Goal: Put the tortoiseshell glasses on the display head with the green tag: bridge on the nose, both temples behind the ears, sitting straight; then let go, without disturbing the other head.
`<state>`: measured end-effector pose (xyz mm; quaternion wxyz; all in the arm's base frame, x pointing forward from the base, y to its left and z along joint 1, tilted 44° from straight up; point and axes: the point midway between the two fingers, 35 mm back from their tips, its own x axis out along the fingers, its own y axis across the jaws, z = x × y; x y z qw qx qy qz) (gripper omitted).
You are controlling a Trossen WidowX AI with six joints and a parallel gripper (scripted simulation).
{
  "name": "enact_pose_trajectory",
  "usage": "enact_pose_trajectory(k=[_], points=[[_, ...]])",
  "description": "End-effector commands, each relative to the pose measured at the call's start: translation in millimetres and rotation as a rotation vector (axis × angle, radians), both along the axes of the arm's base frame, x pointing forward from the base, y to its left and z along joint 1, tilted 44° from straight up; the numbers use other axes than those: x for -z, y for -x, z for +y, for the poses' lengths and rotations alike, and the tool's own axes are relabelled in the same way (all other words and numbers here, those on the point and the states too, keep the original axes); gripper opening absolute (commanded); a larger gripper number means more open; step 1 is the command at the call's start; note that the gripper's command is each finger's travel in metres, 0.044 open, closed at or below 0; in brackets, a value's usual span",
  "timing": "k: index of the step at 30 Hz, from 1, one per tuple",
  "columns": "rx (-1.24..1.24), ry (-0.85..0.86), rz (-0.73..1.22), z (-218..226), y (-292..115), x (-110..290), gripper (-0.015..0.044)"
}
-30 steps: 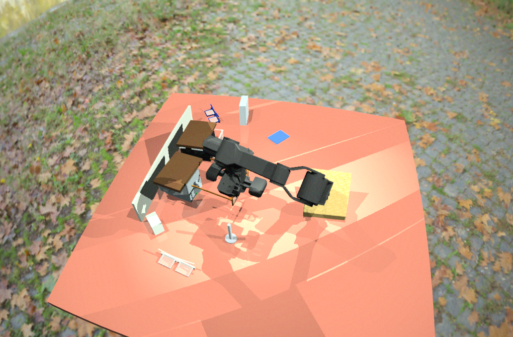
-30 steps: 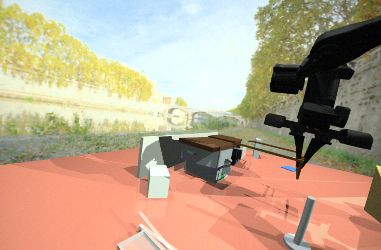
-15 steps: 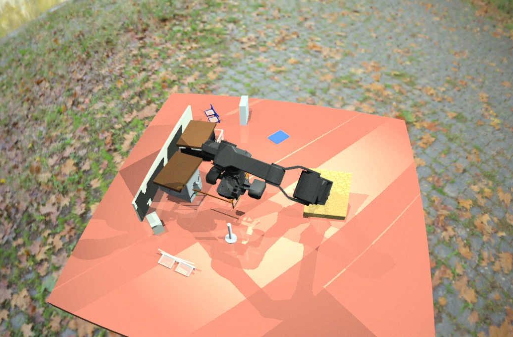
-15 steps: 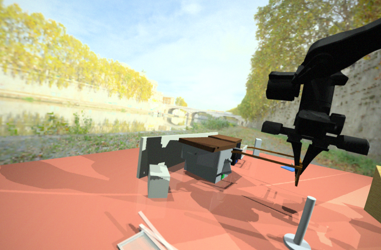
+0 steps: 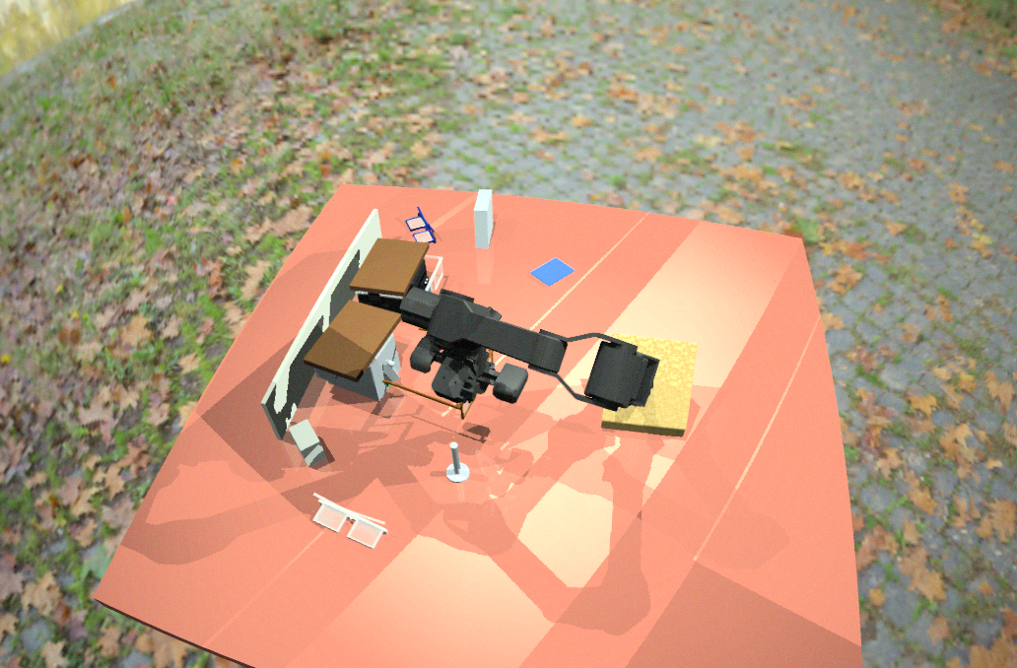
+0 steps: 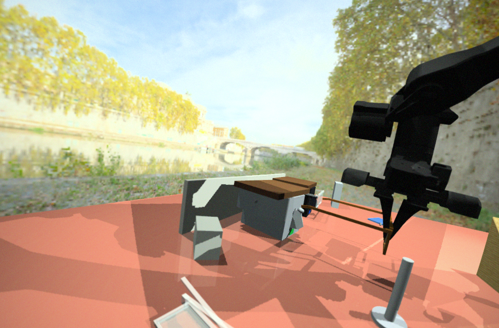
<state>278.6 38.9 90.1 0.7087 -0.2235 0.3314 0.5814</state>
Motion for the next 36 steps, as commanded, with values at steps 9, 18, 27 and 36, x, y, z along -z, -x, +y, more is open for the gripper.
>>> enact_pose_trajectory(k=[9,18,27,36], points=[[-0.005,-0.006,0.004,6.7,-2.5,1.6,0.0000],[-0.005,-0.006,0.003,5.0,-14.0,2.8,0.0000],[-0.005,-0.006,0.003,3.2,-24.6,3.8,0.0000],[-0.005,-0.006,0.003,1.3,-35.2,4.9,0.0000]])
